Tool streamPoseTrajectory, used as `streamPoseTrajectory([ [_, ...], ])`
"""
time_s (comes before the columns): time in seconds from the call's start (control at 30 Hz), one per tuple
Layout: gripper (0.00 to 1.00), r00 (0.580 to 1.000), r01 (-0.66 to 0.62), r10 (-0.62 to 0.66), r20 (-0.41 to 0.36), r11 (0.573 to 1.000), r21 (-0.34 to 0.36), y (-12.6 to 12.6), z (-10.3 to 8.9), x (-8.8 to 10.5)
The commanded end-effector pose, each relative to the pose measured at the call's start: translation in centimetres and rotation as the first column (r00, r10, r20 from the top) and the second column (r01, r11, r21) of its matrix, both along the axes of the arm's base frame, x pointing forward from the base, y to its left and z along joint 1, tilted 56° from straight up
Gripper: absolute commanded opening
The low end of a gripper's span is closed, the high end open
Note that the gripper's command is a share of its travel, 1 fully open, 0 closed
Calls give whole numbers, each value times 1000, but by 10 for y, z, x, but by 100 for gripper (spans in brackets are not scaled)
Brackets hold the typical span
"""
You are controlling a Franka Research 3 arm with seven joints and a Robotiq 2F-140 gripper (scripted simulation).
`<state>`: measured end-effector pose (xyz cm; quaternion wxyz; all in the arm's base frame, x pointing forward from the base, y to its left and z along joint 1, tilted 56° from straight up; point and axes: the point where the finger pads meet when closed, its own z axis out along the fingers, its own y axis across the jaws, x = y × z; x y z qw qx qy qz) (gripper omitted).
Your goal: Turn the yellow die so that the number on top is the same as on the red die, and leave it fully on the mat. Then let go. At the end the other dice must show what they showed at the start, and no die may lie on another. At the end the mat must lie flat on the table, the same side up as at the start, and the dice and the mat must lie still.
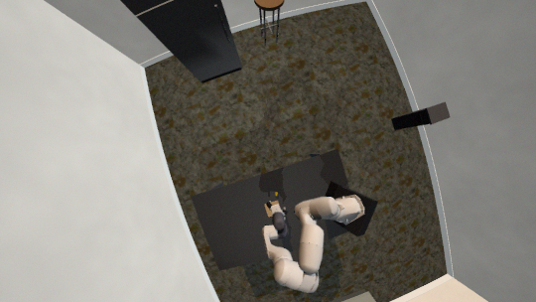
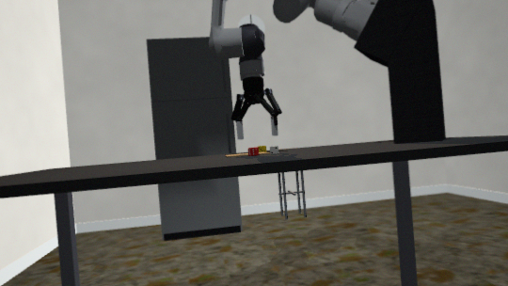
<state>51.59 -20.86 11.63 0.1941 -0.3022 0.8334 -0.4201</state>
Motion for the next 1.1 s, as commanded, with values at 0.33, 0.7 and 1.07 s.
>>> streamPoseTrajectory([
  [0.33, 100, 999, 43, -43, 18, 999, -2, 82, -32, 51],
  [0.7, 100, 999, 43, -43, 18, 999, -2, 117, -47, 75],
  [1.07, 100, 999, 43, -43, 18, 999, -2, 126, -50, 81],
])
